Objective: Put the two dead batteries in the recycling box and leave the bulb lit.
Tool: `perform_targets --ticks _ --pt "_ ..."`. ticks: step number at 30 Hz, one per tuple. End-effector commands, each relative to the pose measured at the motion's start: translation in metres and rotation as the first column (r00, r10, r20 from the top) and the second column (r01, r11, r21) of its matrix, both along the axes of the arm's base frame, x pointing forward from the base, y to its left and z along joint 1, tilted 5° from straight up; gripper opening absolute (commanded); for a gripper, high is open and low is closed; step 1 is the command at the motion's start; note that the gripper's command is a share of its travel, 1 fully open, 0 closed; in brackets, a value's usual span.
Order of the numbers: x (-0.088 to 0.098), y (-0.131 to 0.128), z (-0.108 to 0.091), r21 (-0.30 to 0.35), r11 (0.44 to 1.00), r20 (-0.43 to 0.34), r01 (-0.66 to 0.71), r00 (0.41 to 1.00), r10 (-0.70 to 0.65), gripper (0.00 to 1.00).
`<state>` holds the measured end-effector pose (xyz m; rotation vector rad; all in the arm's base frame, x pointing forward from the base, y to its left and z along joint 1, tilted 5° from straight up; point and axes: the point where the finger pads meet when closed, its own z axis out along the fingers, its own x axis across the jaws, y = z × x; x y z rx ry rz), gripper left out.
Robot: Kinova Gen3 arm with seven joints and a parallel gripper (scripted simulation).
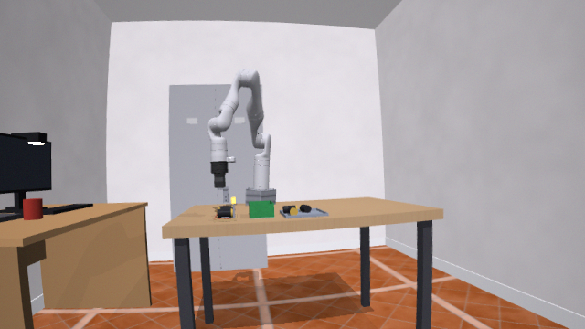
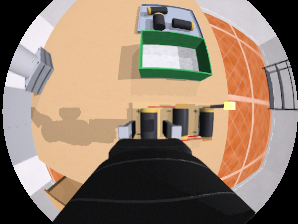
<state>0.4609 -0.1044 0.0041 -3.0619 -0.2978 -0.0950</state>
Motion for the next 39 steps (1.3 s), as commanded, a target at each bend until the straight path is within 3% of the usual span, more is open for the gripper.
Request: perform_targets --ticks 1,6,15,39 --pt "0.001 0.000 0.001 0.000 1.000 0.002 0.000 1.000 0.000 0.90" --pt "0.001 0.000 -0.002 0.000 1.000 0.002 0.000 1.000 0.000 0.90" --pt "0.003 0.002 -0.033 0.000 1.000 0.002 0.000 1.000 0.000 0.90" --pt "0.003 0.003 -0.044 0.000 1.000 0.002 0.000 1.000 0.000 0.90"
